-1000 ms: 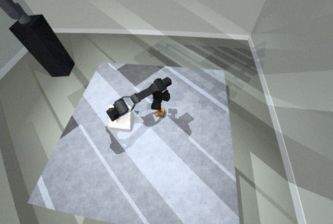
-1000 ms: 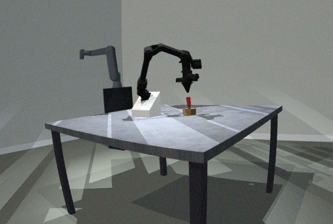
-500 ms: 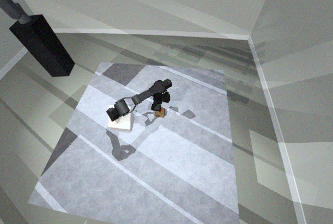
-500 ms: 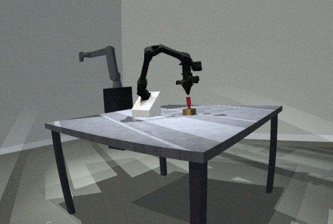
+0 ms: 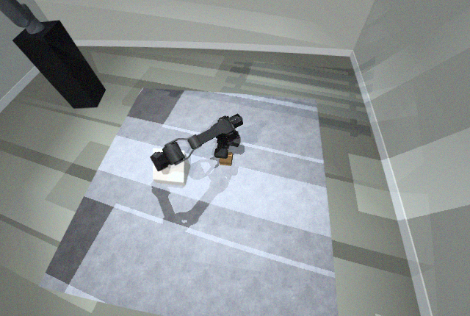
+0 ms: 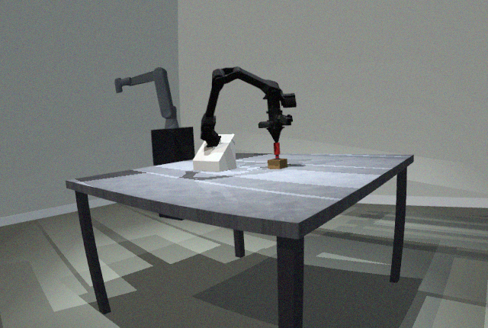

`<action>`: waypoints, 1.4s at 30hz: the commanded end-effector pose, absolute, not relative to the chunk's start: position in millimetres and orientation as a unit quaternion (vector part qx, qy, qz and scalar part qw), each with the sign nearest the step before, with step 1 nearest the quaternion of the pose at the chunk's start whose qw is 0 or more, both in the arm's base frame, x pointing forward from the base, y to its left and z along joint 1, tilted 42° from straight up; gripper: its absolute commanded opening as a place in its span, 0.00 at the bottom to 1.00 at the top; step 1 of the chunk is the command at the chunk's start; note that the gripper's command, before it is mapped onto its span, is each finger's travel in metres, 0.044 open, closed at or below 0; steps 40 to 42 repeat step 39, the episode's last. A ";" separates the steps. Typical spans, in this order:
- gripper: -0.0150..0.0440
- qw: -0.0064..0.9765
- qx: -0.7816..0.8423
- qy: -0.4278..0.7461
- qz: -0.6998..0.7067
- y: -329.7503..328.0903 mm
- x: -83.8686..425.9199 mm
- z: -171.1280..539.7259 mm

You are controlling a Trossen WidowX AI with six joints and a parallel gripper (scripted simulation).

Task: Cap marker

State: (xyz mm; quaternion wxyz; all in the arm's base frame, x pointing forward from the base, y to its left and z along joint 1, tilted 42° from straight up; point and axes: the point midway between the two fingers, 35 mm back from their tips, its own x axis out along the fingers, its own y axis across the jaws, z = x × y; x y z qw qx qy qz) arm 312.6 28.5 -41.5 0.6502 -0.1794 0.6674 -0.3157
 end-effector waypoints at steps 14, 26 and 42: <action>0.25 0.649 -0.179 0.669 -0.315 71.9 321.6 6.4; 0.52 0.648 -0.180 0.669 -0.316 85.8 321.2 23.8; 1.00 0.648 -0.180 0.669 -0.316 85.8 321.2 23.8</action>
